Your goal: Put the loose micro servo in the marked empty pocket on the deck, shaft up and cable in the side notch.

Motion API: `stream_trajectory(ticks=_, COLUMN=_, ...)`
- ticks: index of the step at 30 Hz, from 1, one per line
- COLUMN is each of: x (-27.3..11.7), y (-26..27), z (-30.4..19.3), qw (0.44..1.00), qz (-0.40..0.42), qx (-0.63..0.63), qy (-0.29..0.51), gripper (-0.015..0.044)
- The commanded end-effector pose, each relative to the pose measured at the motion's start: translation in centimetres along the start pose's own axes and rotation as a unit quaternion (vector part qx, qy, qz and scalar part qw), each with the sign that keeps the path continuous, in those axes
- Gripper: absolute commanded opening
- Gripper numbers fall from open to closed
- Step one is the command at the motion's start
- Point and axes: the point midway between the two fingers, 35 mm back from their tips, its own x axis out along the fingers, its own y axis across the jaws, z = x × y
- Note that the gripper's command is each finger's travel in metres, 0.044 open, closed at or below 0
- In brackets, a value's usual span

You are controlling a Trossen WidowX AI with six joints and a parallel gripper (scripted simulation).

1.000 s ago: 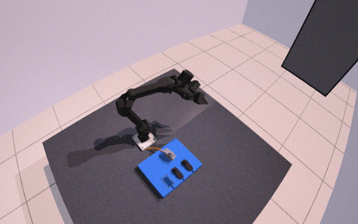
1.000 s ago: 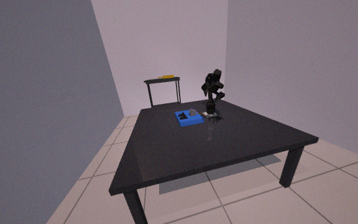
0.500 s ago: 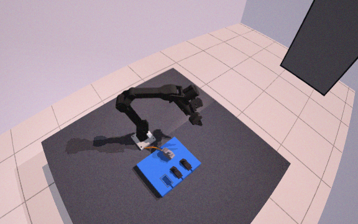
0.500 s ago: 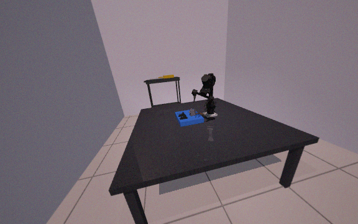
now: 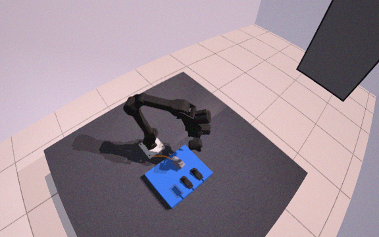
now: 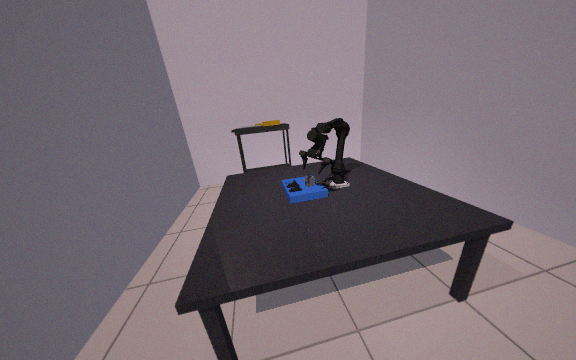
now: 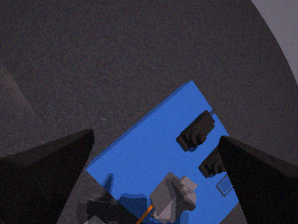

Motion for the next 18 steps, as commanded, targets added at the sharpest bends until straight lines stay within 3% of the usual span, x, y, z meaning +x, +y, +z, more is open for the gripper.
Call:
stream_trajectory(ticks=1, x=0.8, y=-1.1, z=-2.1, qw=0.998, qz=0.009, qx=0.053, qy=0.045, gripper=0.0440)
stream_trajectory(ticks=18, x=1.0, y=-4.5, z=-10.2, qw=0.941, qz=0.038, qx=0.280, qy=0.189, gripper=0.0440)
